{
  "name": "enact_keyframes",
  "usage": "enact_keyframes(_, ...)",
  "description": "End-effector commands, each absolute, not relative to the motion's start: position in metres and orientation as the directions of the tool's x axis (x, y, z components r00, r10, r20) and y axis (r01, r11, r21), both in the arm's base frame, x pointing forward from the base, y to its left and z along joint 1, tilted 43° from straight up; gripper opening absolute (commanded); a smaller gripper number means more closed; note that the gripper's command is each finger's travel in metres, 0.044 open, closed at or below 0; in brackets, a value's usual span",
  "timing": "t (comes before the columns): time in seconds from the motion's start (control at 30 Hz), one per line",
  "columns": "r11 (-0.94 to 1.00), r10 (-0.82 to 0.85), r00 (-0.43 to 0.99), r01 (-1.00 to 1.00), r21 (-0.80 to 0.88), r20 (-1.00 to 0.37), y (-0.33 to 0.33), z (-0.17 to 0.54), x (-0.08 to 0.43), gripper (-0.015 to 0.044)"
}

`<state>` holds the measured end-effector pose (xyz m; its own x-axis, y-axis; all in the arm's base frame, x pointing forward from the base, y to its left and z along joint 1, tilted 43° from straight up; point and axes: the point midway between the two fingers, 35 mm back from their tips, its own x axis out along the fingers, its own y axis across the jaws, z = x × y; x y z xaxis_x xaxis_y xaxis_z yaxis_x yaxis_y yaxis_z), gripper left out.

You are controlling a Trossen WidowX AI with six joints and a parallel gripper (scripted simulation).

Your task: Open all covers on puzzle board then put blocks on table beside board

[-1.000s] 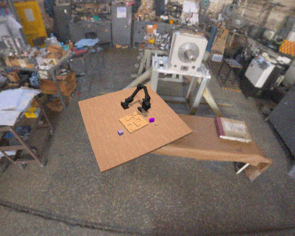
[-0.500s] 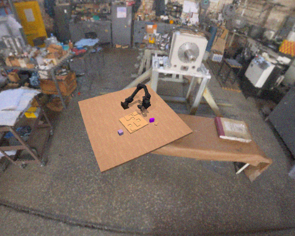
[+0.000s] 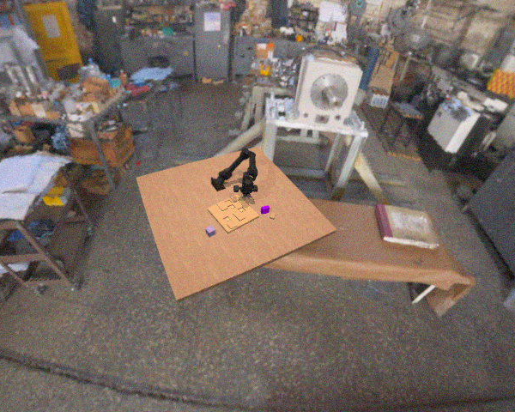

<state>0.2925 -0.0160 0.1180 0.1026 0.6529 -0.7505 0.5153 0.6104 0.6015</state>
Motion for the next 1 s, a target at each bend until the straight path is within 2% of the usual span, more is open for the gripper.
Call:
enact_keyframes(0.0,0.563,0.648,0.101,0.603,0.564,-0.755,-0.037,0.100,0.295,0.0000)
enact_keyframes(0.53,0.358,0.659,0.101,0.830,0.428,-0.746,-0.100,0.041,0.284,0.0000)
enact_keyframes(0.97,0.355,0.659,0.101,0.832,0.427,-0.745,-0.079,0.015,0.289,0.0000)
